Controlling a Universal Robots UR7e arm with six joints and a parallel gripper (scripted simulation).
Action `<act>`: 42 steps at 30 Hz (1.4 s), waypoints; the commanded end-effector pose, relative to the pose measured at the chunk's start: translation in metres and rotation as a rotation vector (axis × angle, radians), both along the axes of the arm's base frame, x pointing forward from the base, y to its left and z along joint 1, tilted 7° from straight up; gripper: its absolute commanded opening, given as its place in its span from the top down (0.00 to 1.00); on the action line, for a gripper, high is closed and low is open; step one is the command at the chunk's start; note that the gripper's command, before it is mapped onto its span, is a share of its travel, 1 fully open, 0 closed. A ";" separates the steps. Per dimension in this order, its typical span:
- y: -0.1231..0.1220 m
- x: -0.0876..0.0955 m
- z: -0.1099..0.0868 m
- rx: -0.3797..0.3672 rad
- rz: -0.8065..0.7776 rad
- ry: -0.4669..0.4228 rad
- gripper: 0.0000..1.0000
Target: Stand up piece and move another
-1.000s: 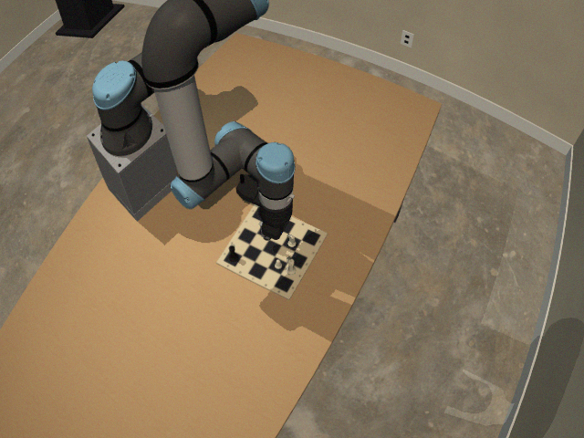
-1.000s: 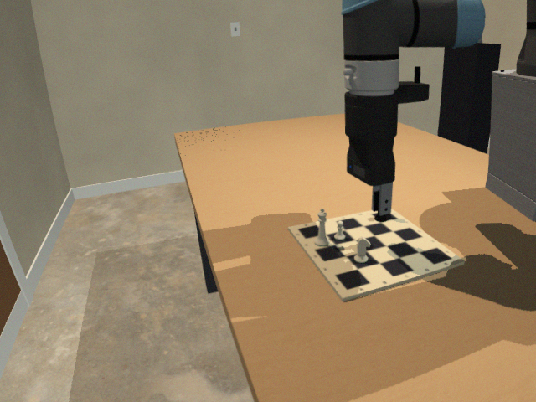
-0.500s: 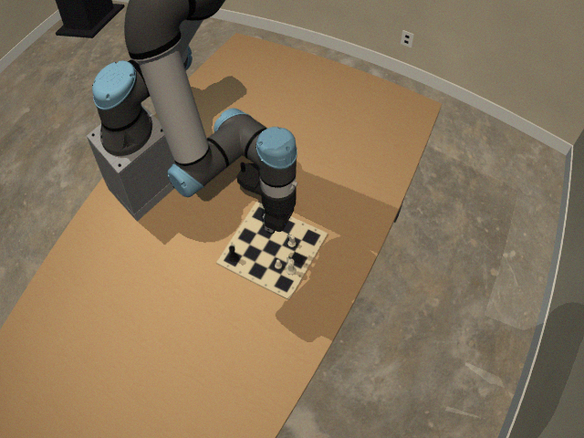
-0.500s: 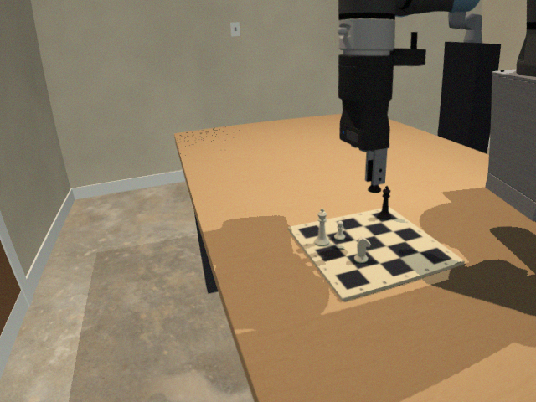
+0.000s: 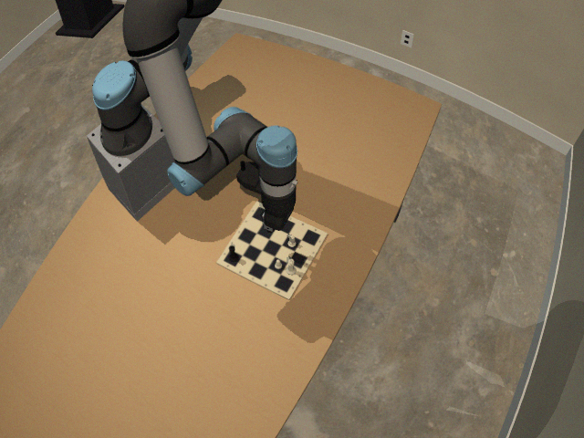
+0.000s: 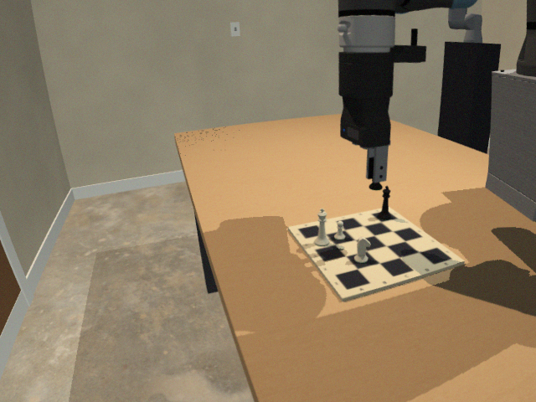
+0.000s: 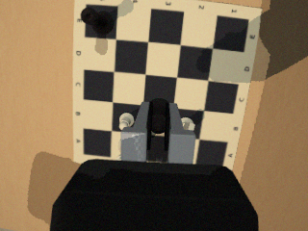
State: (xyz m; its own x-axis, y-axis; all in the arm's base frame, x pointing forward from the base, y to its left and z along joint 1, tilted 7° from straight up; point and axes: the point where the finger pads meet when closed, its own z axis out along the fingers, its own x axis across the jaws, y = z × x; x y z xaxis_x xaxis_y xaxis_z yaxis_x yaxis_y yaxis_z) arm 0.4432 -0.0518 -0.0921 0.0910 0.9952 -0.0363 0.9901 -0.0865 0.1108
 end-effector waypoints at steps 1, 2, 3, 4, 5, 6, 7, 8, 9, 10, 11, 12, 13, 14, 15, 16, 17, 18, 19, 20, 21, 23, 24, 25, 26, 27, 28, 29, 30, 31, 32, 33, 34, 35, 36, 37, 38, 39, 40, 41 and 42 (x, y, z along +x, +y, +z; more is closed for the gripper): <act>0.001 0.013 0.000 0.000 -0.001 -0.002 1.00; 0.001 0.018 0.001 0.000 -0.003 -0.002 1.00; 0.001 0.025 0.001 0.001 -0.005 -0.002 1.00; 0.001 0.032 0.001 0.001 -0.007 -0.002 1.00; 0.002 0.041 0.001 0.001 -0.010 -0.002 1.00; 0.002 0.050 0.002 0.001 -0.013 -0.002 1.00; 0.003 0.060 0.002 0.002 -0.016 -0.003 1.00; 0.004 0.070 0.003 0.002 -0.019 -0.003 1.00; 0.005 0.080 0.003 0.002 -0.022 -0.003 1.00; 0.007 0.090 0.004 0.003 -0.025 -0.003 1.00; 0.009 0.099 0.005 0.003 -0.028 -0.003 1.00; 0.009 0.099 0.005 0.003 -0.028 -0.003 1.00; 0.009 0.099 0.005 0.003 -0.028 -0.003 1.00; 0.010 0.108 0.005 0.003 -0.031 -0.004 1.00; 0.012 0.116 0.006 0.004 -0.034 -0.004 1.00; 0.014 0.124 0.007 0.004 -0.036 -0.004 1.00; 0.015 0.130 0.008 0.004 -0.038 -0.004 1.00; 0.016 0.135 0.008 0.004 -0.040 -0.004 1.00; 0.018 0.139 0.009 0.004 -0.041 -0.004 1.00; 0.018 0.142 0.009 0.005 -0.042 -0.004 1.00; 0.019 0.144 0.009 0.005 -0.042 -0.004 1.00; 0.019 0.145 0.009 0.005 -0.043 -0.004 1.00; 0.019 0.145 0.009 0.005 -0.043 -0.004 1.00; 0.019 0.145 0.009 0.005 -0.043 -0.004 1.00; 0.019 0.145 0.009 0.005 -0.043 -0.004 1.00; 0.019 0.145 0.009 0.005 -0.043 -0.004 1.00; 0.019 0.145 0.009 0.005 -0.044 -0.004 1.00; 0.019 0.145 0.009 0.005 -0.044 -0.004 1.00; 0.019 0.145 0.009 0.005 -0.044 -0.004 1.00; 0.018 0.145 0.009 0.005 -0.045 -0.005 1.00; 0.018 0.146 0.010 0.005 -0.045 -0.005 1.00; 0.018 0.146 0.010 0.005 -0.045 -0.005 1.00; 0.018 0.145 0.010 0.005 -0.045 -0.005 1.00; 0.018 0.145 0.010 0.005 -0.045 -0.004 1.00; 0.018 0.145 0.009 0.005 -0.045 -0.004 1.00; 0.018 0.145 0.009 0.005 -0.044 -0.004 1.00; 0.018 0.145 0.009 0.005 -0.044 -0.004 1.00; 0.018 0.145 0.008 0.005 -0.044 -0.003 1.00; 0.018 0.145 0.007 0.005 -0.044 -0.004 1.00; 0.018 0.145 0.005 0.005 -0.044 -0.005 1.00; 0.018 0.146 0.004 0.005 -0.044 -0.005 1.00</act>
State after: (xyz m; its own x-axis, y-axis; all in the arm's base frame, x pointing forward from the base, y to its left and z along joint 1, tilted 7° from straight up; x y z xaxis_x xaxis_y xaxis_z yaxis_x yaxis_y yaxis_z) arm 0.5871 -0.0329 -0.0835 0.1346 0.9905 -0.0298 0.9849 -0.1304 0.1135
